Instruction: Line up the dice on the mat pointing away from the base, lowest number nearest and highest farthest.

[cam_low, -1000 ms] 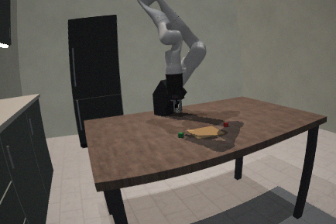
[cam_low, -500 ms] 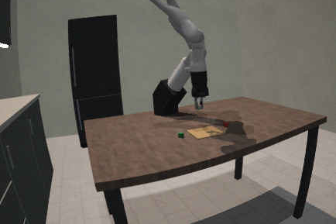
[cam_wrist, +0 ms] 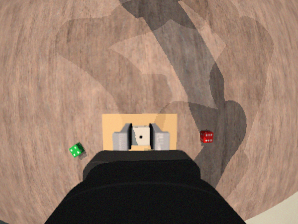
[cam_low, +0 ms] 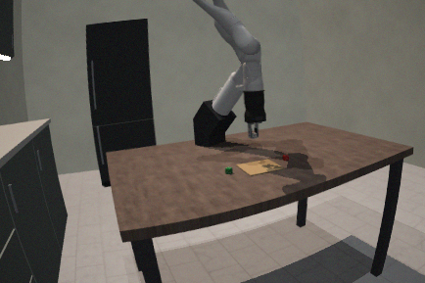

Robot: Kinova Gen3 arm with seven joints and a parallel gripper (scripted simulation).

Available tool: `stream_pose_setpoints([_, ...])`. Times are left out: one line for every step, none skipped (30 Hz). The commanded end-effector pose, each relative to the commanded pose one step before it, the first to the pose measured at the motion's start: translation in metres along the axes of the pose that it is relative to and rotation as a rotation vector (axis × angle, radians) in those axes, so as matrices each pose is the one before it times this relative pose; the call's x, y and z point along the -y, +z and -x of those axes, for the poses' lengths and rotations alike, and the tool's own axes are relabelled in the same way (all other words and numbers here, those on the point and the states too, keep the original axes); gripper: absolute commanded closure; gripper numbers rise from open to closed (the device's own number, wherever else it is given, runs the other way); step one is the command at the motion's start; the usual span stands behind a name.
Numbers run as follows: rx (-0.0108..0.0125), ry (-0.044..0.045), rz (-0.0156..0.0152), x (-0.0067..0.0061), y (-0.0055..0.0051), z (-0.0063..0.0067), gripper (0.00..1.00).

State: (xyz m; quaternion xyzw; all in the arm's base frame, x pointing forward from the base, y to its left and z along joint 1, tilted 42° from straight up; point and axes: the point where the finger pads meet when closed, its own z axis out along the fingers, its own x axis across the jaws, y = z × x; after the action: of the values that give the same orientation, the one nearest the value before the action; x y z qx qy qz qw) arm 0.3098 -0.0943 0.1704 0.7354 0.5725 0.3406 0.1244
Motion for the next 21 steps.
stream_pose_setpoints([0.00256,-0.01940,0.00001,0.00059,0.00050,-0.00025,0.60])
stream_pose_setpoints([-0.00001,-0.00005,-0.00010,0.00007,0.00015,-0.00001,0.60])
stream_pose_setpoints([-0.00002,-0.00007,-0.00015,0.00010,0.00021,-0.00002,0.60])
stream_pose_setpoints([-0.00002,-0.00009,-0.00019,0.00012,0.00028,-0.00003,0.60])
stream_pose_setpoints([-0.00002,-0.00008,-0.00017,0.00011,0.00036,-0.00002,0.60])
stream_pose_setpoints([-0.00001,-0.00006,-0.00014,0.00009,0.00045,-0.00001,0.60])
stream_pose_setpoints([-0.00001,-0.00005,-0.00012,0.00007,0.00054,-0.00001,0.60])
stream_pose_setpoints([-0.00001,-0.00005,-0.00011,0.00007,0.00063,-0.00001,0.60])
stream_pose_setpoints([-0.00003,-0.00006,-0.00012,0.00007,0.00073,-0.00001,0.60])
stream_pose_setpoints([0.00000,0.00000,0.00000,0.00000,0.00000,0.00000,0.60])
stream_pose_setpoints([0.00000,0.00000,0.00000,0.00000,0.00000,0.00000,0.60])
stream_pose_setpoints([0.00012,0.00033,0.00059,-0.00041,0.00080,0.00011,0.60])
stream_pose_setpoints([-0.00009,-0.00023,-0.00046,0.00030,0.00092,-0.00007,0.60])
stream_pose_setpoints([0.00118,-0.00517,0.00154,-0.00044,0.00112,0.00041,0.60])
stream_pose_setpoints([0.00004,-0.00471,0.00090,-0.00047,0.00134,-0.00010,0.60])
stream_pose_setpoints([-0.00083,-0.00165,-0.00036,-0.00002,0.00137,-0.00043,0.60])
stream_pose_setpoints([-0.00068,-0.00143,-0.00027,-0.00001,0.00141,-0.00035,0.60])
stream_pose_setpoints([0.00037,-0.00204,0.00070,-0.00027,0.00136,0.00014,0.60])
stream_pose_setpoints([0.00008,0.00497,0.00017,-0.00005,0.00138,-0.00009,0.60])
stream_pose_setpoints([-0.00013,0.00454,-0.00008,0.00004,0.00145,-0.00016,0.60])
stream_pose_setpoints([-0.00004,0.00085,-0.00004,0.00001,0.00148,-0.00003,0.60])
